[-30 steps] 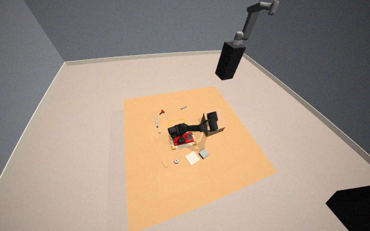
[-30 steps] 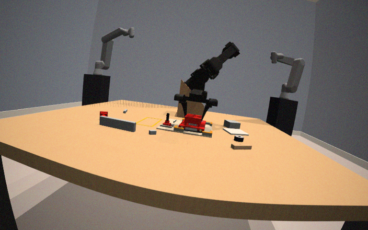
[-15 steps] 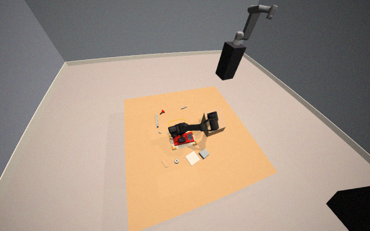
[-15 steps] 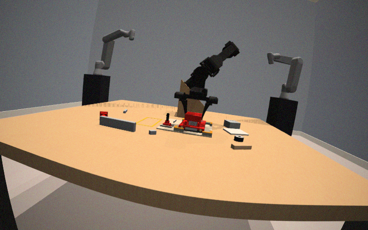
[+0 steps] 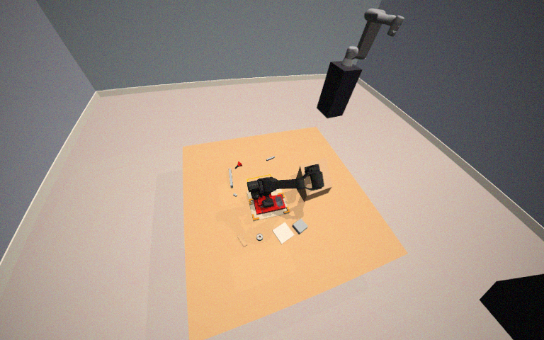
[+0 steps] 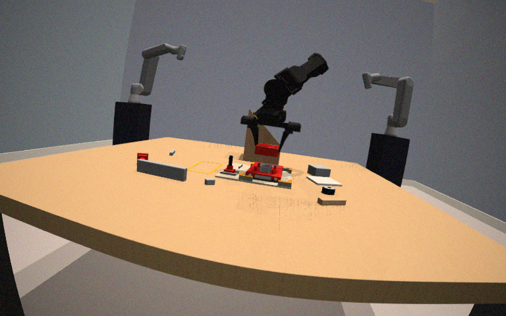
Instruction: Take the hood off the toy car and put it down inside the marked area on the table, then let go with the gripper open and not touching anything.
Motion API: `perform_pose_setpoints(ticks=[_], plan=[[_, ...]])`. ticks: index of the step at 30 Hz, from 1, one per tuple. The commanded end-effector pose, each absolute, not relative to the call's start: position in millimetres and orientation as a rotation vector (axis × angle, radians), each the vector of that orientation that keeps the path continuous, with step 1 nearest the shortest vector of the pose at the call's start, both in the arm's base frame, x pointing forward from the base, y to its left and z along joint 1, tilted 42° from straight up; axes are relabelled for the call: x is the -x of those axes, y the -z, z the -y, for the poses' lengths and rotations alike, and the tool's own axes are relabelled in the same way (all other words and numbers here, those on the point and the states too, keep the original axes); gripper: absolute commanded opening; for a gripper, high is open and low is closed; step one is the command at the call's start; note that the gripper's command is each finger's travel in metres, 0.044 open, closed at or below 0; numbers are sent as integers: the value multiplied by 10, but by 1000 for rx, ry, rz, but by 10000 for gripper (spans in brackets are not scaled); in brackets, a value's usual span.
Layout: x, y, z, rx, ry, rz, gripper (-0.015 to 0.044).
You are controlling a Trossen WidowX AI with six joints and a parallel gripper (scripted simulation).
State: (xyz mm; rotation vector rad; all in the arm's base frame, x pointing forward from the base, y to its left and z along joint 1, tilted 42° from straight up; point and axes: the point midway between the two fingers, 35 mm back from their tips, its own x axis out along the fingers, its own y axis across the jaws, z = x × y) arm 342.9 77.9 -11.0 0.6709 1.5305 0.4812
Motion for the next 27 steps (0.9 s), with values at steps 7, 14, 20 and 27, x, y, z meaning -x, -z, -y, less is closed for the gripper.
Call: perform_pose_setpoints(ticks=[7, 14, 20, 27], plan=[[-3457, 175, -551, -665, -471, -1520, 0], [-3445, 428, -209, -655, -458, -1519, 0], [-3393, 643, 73, -649, -452, -1519, 0], [-3285, 892, 384, -646, -452, -1519, 0]])
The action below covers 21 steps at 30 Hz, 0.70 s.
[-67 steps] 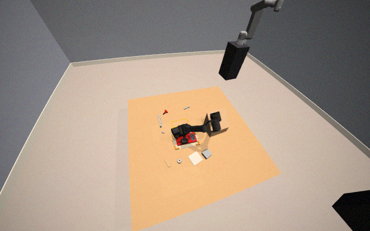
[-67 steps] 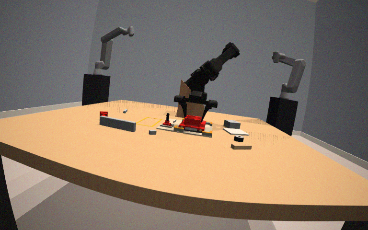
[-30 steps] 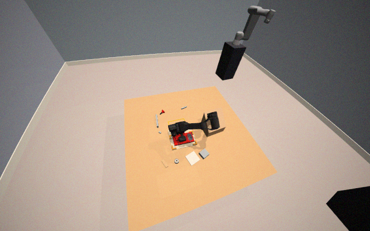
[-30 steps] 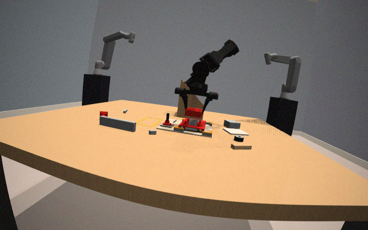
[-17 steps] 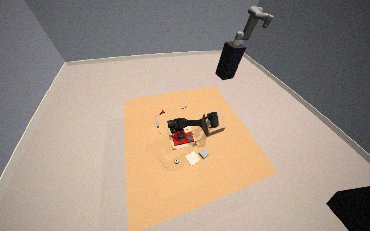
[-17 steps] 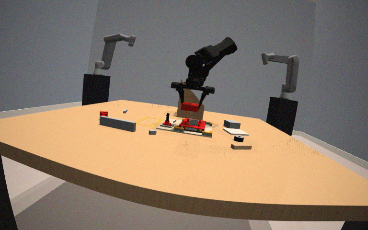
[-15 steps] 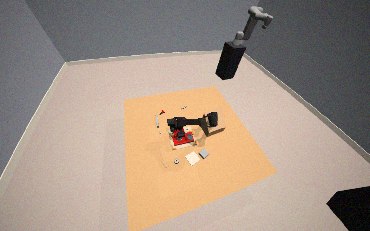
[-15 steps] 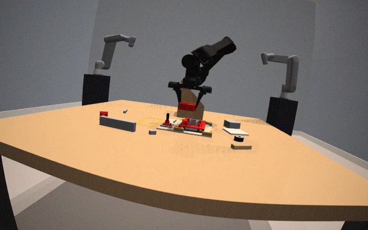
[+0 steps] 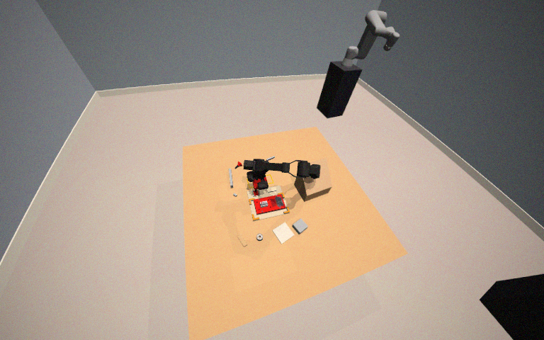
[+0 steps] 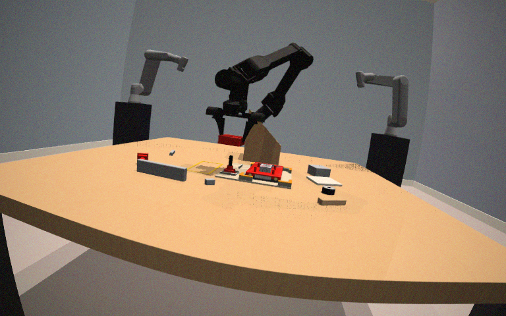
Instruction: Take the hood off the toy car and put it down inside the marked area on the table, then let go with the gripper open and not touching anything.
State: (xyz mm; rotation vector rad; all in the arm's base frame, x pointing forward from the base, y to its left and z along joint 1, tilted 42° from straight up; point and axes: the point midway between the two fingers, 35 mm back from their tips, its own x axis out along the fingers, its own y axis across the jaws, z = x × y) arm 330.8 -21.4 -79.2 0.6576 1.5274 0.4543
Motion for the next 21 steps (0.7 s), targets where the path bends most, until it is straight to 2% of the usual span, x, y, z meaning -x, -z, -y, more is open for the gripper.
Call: perform_pose_setpoints(ticks=[1, 13, 21], plan=[[-3265, 927, 426, -646, -453, -1519, 0], [-2971, 1336, 874, -652, -471, -1515, 0], [-2953, 1369, 889, -652, -472, -1514, 0]])
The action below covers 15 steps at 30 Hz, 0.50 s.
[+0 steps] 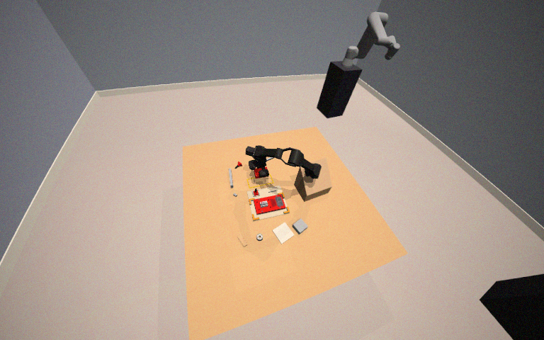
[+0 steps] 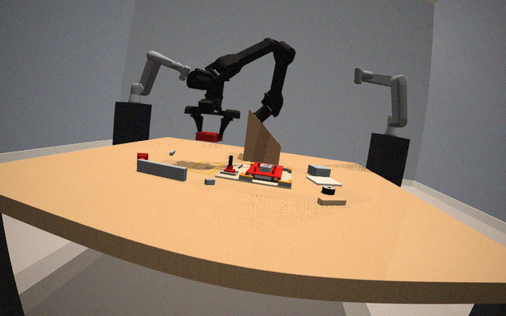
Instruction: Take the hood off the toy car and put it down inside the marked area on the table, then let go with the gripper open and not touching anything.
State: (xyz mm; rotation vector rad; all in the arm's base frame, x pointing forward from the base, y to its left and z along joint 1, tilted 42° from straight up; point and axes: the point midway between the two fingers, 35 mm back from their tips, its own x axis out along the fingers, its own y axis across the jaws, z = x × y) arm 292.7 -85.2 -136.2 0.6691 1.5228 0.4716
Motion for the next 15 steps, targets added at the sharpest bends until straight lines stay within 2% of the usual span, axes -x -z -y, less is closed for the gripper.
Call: perform_pose_setpoints(ticks=[1, 15], plan=[[-2954, 1374, 885, -652, -472, -1514, 0], [-2965, 1457, 816, -652, -472, -1514, 0]])
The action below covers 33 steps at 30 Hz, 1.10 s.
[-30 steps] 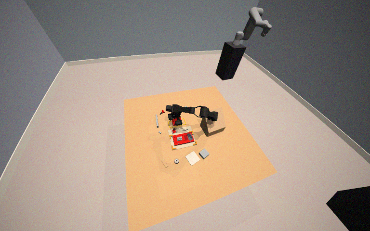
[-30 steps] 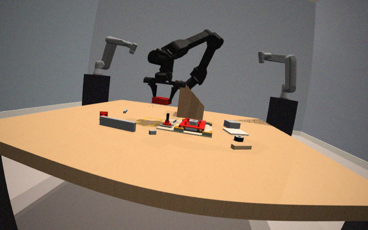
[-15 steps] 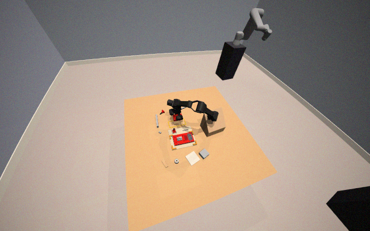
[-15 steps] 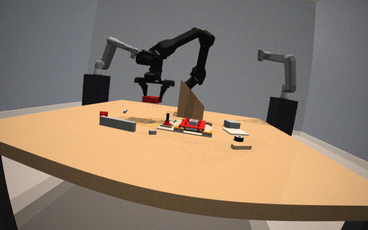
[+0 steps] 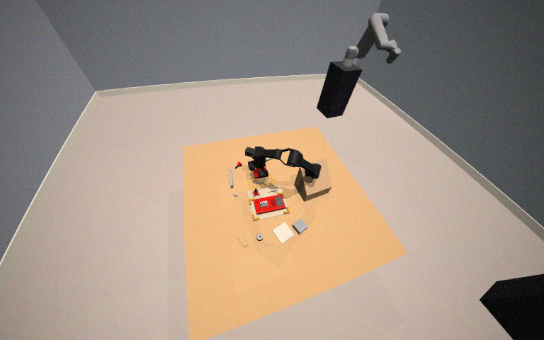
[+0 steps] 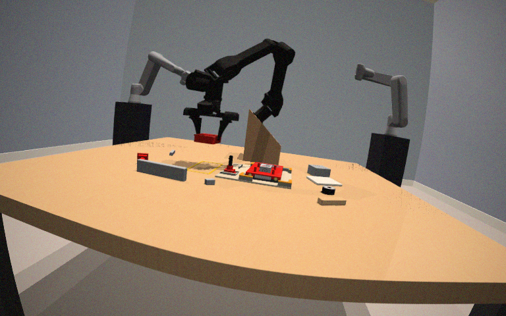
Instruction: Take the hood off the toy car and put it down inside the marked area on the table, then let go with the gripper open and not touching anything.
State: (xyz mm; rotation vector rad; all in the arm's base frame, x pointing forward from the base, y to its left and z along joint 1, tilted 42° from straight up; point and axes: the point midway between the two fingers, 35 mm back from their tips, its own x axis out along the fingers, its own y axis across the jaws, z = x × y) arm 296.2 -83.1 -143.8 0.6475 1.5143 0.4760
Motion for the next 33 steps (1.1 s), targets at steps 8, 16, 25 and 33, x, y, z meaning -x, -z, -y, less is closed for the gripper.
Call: perform_pose_setpoints(ticks=[8, 16, 25, 33], plan=[[-2970, 1504, 776, -652, -472, -1514, 0], [-2974, 1550, 736, -652, -472, -1514, 0], [-2977, 1603, 690, -652, -472, -1514, 0], [-2978, 1648, 649, -653, -472, -1514, 0]])
